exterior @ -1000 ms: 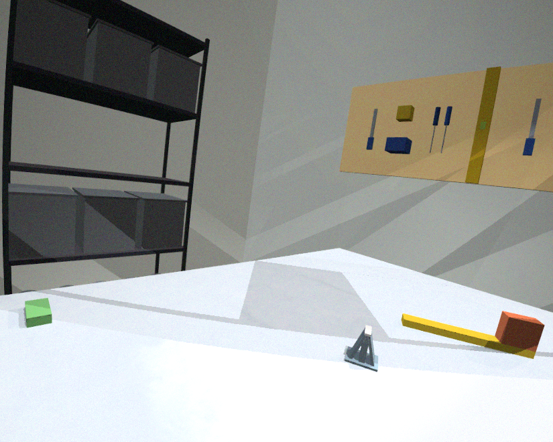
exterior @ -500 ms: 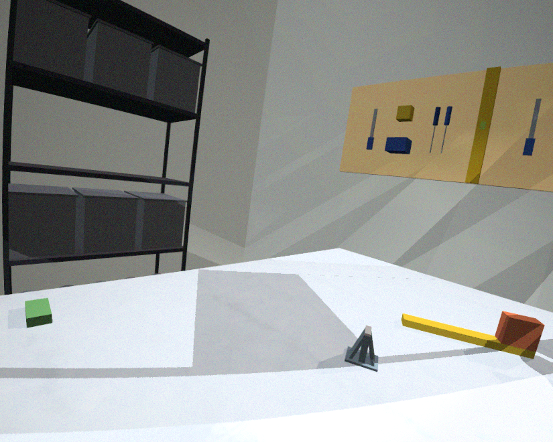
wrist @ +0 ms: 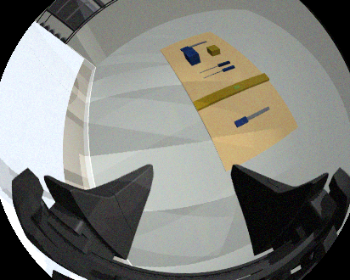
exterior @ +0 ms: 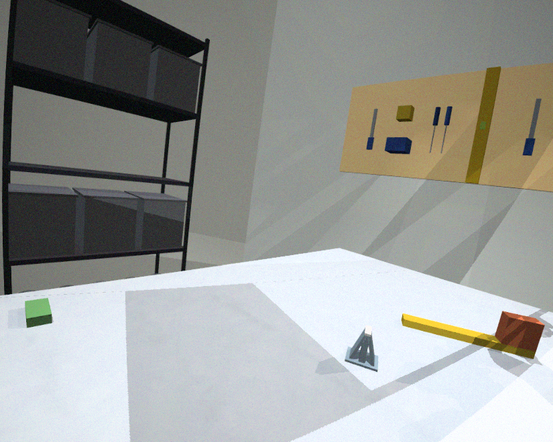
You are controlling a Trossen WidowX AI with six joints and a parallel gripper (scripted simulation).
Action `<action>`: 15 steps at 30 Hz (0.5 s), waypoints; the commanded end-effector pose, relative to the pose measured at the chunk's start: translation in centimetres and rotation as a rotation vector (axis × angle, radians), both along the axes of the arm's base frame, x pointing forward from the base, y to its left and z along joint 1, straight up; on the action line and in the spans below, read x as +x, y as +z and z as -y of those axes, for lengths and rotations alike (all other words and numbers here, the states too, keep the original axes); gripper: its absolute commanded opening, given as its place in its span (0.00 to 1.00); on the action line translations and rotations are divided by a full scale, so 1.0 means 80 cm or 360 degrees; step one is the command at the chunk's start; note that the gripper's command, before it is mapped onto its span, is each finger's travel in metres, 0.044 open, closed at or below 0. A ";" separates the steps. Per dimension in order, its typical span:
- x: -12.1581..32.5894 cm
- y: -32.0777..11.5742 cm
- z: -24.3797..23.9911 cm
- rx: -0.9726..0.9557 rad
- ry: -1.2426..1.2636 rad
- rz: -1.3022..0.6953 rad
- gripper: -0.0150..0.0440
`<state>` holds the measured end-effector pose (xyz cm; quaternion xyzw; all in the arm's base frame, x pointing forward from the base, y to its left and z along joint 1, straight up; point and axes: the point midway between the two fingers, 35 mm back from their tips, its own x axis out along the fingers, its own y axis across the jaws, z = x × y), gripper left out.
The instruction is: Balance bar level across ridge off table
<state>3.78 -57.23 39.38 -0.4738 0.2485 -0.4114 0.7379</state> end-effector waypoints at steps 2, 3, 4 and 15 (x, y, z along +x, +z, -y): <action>0.040 -0.023 -0.009 0.0172 0.0032 0.0019 0.79; 0.049 -0.028 -0.011 0.0209 0.0041 0.0020 0.79; 0.058 -0.033 -0.014 0.0246 0.0049 0.0020 0.79; 0.154 -0.086 -0.068 0.0601 0.0175 -0.0063 0.79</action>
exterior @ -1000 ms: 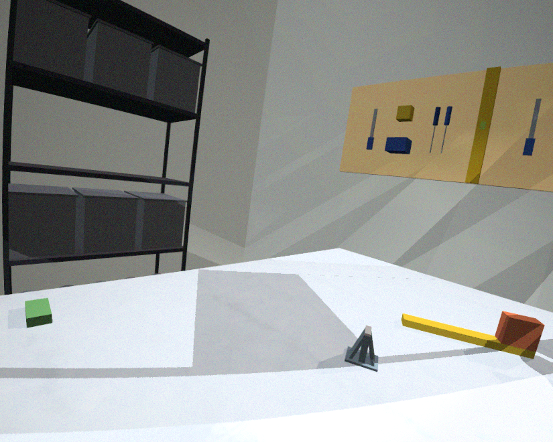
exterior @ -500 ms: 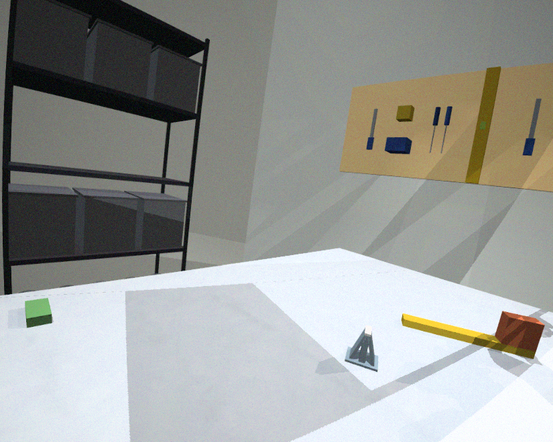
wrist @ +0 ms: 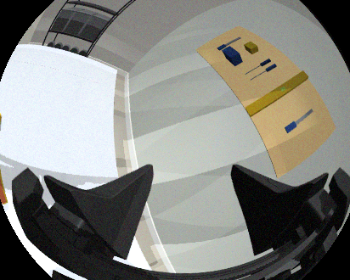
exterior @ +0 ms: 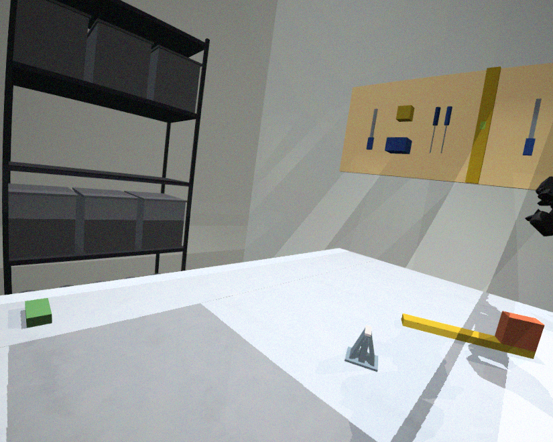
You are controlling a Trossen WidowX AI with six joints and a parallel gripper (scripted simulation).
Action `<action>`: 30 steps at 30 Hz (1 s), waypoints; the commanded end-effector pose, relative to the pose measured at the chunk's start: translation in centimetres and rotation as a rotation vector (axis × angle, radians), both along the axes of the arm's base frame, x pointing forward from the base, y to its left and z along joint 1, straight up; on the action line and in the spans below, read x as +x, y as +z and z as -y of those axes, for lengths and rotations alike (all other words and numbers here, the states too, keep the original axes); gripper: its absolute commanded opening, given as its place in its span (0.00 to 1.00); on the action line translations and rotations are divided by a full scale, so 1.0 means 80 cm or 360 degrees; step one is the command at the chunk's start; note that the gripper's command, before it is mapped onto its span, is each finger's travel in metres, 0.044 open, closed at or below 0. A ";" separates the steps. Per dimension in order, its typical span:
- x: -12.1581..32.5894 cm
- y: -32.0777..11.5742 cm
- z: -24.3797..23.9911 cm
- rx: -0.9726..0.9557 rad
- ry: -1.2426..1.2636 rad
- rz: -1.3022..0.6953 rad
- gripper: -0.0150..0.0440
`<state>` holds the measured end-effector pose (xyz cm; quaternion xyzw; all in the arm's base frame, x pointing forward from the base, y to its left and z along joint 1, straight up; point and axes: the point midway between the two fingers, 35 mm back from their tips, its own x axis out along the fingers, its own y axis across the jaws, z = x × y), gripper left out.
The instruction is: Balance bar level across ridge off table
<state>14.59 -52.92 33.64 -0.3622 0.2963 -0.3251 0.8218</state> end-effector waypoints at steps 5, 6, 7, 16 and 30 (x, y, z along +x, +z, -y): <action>0.054 -0.040 -0.045 0.0255 0.0070 -0.0094 0.79; 0.061 -0.046 -0.052 0.0290 0.0078 -0.0108 0.79; 0.067 -0.051 -0.059 0.0325 0.0087 -0.0124 0.79; 0.115 -0.096 -0.131 0.0620 0.0168 -0.0303 0.79; 0.147 -0.154 -0.262 0.1003 0.0295 -0.0706 0.79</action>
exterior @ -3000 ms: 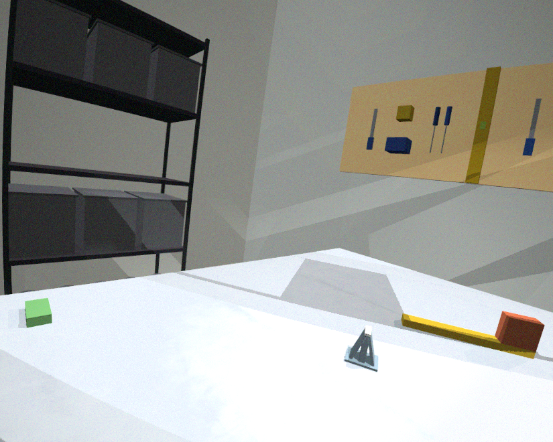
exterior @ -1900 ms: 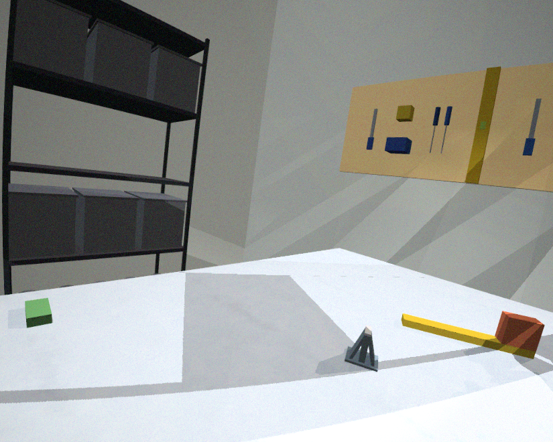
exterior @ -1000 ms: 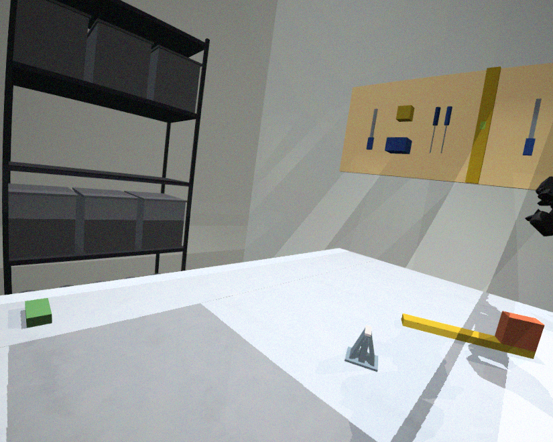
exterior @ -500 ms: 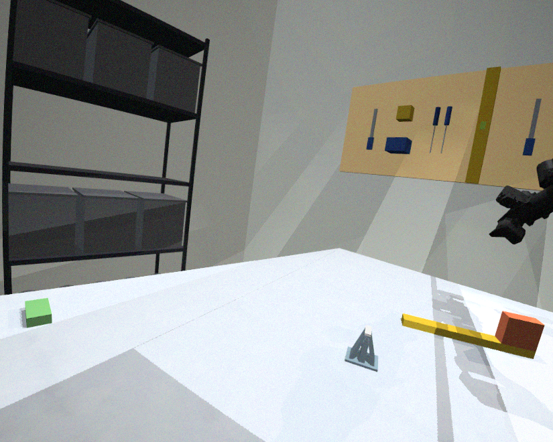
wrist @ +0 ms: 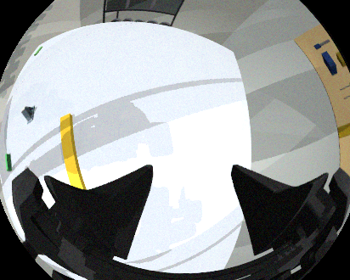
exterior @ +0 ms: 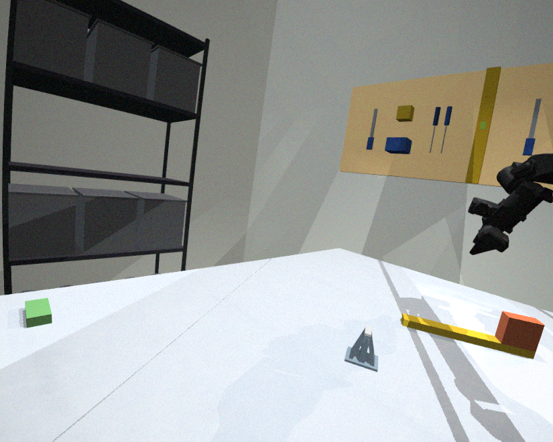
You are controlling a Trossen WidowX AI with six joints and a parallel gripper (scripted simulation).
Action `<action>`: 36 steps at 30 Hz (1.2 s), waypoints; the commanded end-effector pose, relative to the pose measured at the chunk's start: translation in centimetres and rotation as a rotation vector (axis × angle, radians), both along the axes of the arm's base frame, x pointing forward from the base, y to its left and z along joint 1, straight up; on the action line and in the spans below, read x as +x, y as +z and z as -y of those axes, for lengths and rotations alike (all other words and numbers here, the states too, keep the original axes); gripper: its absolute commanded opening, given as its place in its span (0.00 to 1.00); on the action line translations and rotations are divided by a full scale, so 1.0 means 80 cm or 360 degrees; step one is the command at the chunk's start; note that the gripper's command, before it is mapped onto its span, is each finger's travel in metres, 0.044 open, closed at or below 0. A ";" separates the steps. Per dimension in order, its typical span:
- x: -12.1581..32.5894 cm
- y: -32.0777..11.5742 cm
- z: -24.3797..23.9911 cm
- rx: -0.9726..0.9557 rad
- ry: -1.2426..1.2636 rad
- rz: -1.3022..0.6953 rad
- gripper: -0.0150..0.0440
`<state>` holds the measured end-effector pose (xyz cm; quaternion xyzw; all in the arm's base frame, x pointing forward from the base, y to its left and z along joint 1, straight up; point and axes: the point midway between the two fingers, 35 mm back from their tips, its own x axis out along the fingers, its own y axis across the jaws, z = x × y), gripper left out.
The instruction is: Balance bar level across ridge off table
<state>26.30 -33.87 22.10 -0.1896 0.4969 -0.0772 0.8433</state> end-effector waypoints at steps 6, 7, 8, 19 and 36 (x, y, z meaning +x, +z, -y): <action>-0.002 -0.029 -0.082 0.0188 0.0114 -0.0282 0.79; -0.004 -0.032 -0.091 0.0207 0.0130 -0.0317 0.79; -0.005 -0.034 -0.100 0.0225 0.0146 -0.0352 0.79; -0.036 -0.051 -0.191 0.0373 0.0316 -0.0742 0.79; -0.043 -0.123 -0.211 0.0401 0.0385 -0.0871 0.79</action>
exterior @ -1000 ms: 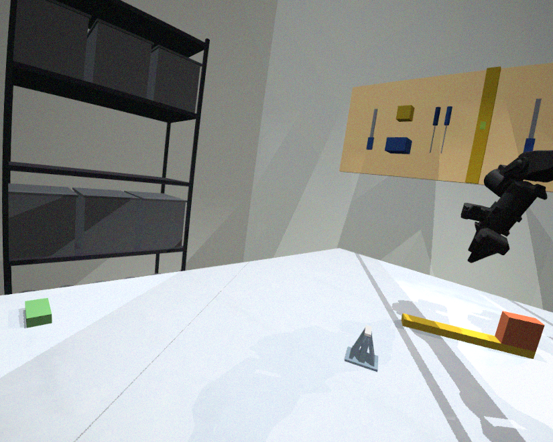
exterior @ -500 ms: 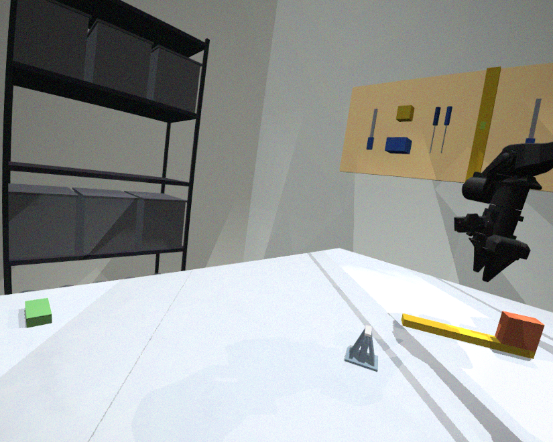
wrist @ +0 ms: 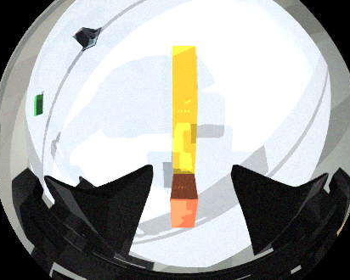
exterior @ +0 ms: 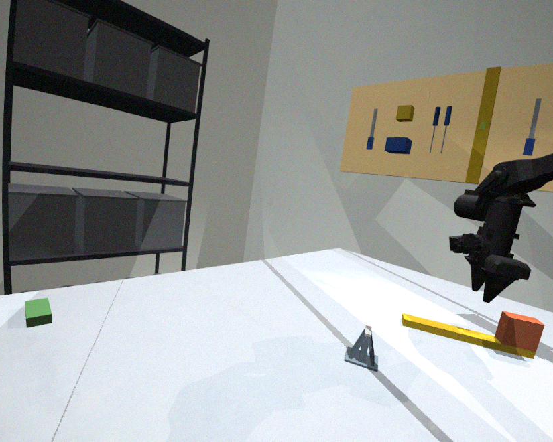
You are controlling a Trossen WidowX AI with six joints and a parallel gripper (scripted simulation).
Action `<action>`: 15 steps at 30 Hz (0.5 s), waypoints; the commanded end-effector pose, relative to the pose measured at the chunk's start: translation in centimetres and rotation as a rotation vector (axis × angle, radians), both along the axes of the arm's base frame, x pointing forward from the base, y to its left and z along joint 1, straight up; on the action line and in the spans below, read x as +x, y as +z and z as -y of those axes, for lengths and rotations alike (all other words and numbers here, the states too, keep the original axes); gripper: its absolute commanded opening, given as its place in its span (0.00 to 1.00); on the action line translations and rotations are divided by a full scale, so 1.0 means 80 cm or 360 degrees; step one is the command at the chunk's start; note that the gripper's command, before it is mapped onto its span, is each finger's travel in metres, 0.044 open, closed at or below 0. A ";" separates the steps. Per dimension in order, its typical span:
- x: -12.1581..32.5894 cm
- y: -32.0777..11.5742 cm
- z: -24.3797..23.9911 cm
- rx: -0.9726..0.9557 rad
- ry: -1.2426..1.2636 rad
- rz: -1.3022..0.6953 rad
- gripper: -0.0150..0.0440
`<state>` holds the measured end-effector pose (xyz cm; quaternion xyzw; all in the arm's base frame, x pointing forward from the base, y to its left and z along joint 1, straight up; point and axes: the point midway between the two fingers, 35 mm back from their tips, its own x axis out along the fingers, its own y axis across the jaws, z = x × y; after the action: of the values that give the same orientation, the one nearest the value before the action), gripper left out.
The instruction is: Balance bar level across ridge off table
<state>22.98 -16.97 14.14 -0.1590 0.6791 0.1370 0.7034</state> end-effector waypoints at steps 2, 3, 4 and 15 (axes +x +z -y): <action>-0.001 -0.040 0.000 0.0009 -0.0003 -0.0027 0.79; -0.002 -0.049 0.000 0.0009 -0.0003 -0.0027 0.79; -0.002 -0.057 -0.001 0.0009 -0.0003 -0.0027 0.79; -0.005 -0.088 -0.003 0.0010 -0.0003 -0.0027 0.79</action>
<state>22.69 -16.76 7.50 -0.1563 0.6818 0.1400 0.7008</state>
